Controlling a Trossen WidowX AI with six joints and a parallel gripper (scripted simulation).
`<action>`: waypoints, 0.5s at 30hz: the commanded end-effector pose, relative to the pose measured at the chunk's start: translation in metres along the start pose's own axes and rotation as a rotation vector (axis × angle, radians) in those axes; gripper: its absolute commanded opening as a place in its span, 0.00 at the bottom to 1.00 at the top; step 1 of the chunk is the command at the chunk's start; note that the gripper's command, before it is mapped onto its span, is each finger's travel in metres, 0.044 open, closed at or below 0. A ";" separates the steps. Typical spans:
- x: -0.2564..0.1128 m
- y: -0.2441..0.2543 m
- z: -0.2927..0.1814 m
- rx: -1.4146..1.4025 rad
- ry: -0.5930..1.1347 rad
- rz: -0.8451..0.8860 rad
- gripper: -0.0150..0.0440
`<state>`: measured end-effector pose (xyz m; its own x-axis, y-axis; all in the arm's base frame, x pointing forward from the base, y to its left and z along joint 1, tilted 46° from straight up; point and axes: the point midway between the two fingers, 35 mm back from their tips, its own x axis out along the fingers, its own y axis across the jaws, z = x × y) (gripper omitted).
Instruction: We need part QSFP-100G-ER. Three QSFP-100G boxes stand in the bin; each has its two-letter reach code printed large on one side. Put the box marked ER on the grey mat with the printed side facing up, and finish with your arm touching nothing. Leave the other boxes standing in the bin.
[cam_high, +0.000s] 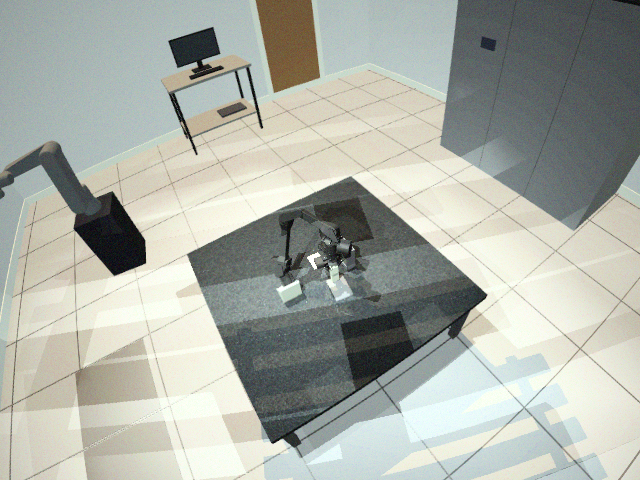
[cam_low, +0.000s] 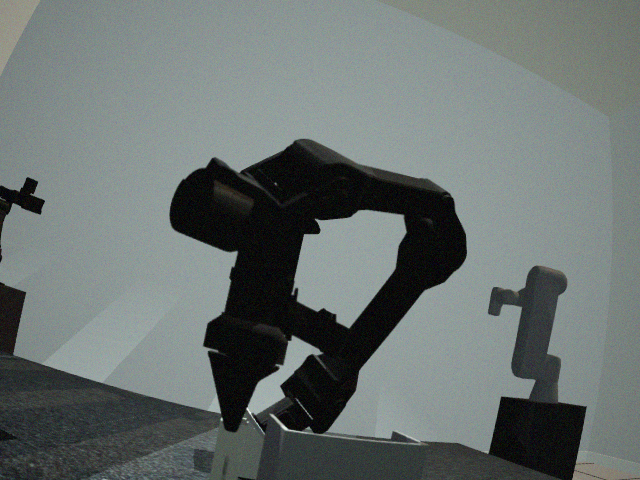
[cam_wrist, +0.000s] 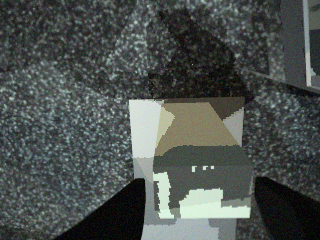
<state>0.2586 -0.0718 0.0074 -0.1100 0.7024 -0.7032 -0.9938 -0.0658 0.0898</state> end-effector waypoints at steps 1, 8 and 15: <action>0.003 0.000 0.001 0.001 -0.004 -0.001 0.67; 0.001 0.000 0.000 0.000 0.000 0.000 0.59; 0.001 0.000 0.000 0.000 0.000 0.000 0.52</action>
<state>0.2586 -0.0713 0.0070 -0.1099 0.7023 -0.7033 -0.9938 -0.0657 0.0897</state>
